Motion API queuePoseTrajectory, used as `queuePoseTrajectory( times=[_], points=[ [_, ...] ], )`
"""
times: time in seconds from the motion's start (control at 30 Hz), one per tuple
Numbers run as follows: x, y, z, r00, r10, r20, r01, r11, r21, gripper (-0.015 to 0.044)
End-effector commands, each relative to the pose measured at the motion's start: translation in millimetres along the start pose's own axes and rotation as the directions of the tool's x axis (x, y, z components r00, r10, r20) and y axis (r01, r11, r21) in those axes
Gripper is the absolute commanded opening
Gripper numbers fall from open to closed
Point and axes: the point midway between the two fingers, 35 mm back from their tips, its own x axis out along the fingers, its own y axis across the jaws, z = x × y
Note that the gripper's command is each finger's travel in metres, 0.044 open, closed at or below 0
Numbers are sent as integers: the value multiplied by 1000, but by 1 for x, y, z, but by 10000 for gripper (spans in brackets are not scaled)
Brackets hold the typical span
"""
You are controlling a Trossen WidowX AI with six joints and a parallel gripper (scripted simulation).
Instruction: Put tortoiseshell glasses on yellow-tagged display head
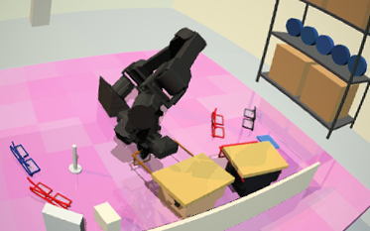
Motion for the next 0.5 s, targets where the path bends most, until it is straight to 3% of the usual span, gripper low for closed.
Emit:
queuePoseTrajectory(
  times=[0.0, 0.47],
  points=[
    [1, 6, 0, 1000, 3, -6, -3, 1000, 6, 0],
    [1, 27, 0, 1000, 4, -6, -4, 1000, 5, 0]
  ],
)
